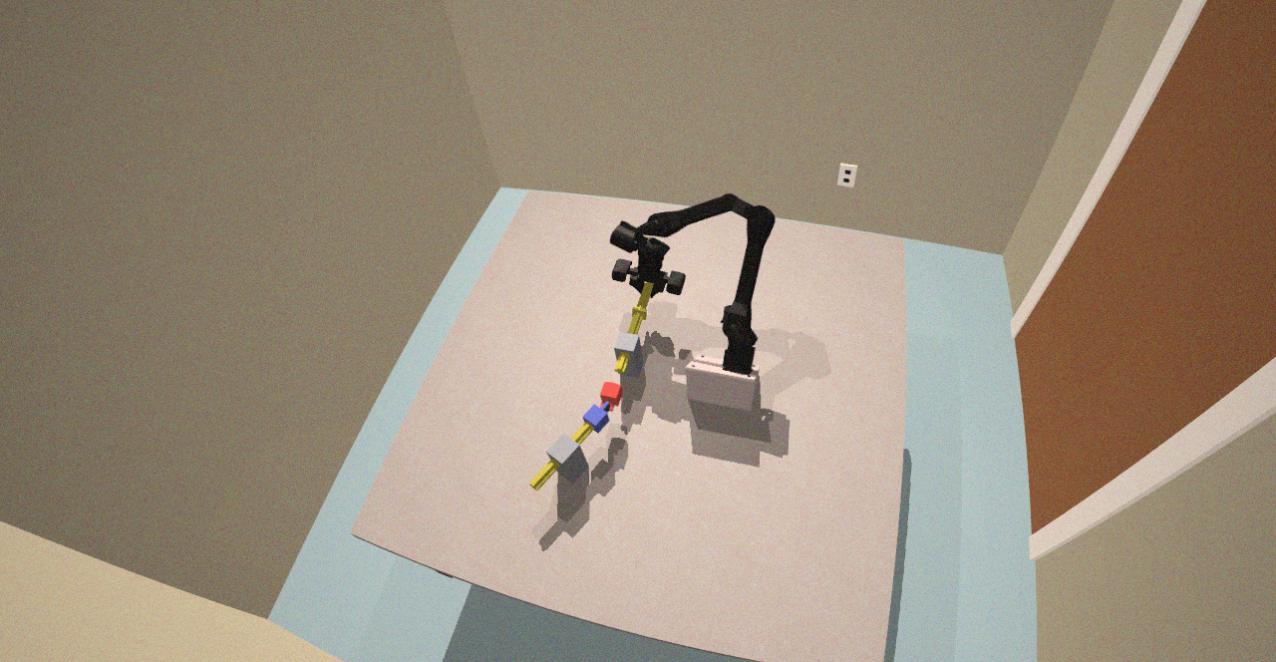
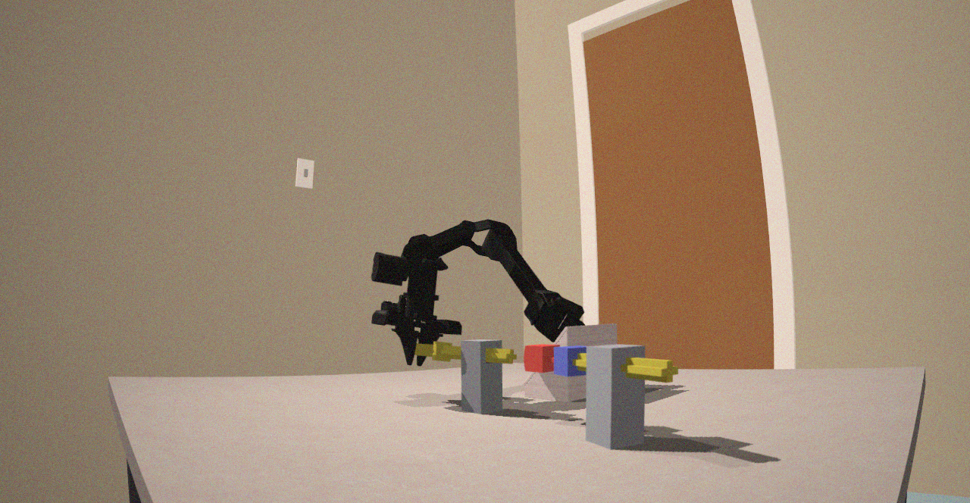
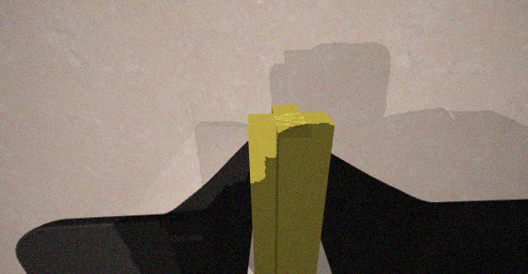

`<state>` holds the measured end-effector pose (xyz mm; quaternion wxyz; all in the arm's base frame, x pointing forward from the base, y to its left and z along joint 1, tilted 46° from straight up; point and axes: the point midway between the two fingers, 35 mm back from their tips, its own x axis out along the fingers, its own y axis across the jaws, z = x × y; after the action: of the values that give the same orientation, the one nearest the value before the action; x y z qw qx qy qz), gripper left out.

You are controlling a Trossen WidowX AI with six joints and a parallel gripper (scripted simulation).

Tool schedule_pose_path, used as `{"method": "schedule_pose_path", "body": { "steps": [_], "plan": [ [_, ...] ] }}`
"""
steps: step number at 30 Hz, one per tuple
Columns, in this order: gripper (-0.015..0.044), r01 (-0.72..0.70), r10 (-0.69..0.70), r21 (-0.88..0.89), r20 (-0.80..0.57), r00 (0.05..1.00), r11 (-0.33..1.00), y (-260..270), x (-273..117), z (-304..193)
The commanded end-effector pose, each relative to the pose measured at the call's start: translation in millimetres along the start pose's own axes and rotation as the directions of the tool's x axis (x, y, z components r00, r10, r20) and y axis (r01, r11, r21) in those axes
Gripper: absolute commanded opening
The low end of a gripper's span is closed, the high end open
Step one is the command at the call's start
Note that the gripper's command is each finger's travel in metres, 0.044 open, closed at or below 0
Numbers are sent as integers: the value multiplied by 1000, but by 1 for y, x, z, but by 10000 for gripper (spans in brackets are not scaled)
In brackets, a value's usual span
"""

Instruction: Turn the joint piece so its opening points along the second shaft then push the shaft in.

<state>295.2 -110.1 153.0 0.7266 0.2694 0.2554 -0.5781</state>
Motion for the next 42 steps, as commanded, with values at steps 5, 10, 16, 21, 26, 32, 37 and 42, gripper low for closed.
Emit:
{"method": "schedule_pose_path", "body": {
  "steps": [5,10,16,21,26,32,37,42],
  "plan": [
    [67,0,0,0,0,1000,1000,0,0,0],
    [67,0,0,0,0,1000,1000,0,0,0],
    [67,13,-13,-2,-2,1000,1000,0,1,0],
    [67,52,-52,-4,-3,999,999,-1,2,0],
    [67,87,-87,-4,-3,996,996,-1,2,1],
    [60,96,-96,-4,-1,995,995,0,0,2],
    [27,96,-96,-4,-1,995,995,0,0,2],
    [0,97,-97,-4,-1,995,995,0,0,2]
  ]
}}
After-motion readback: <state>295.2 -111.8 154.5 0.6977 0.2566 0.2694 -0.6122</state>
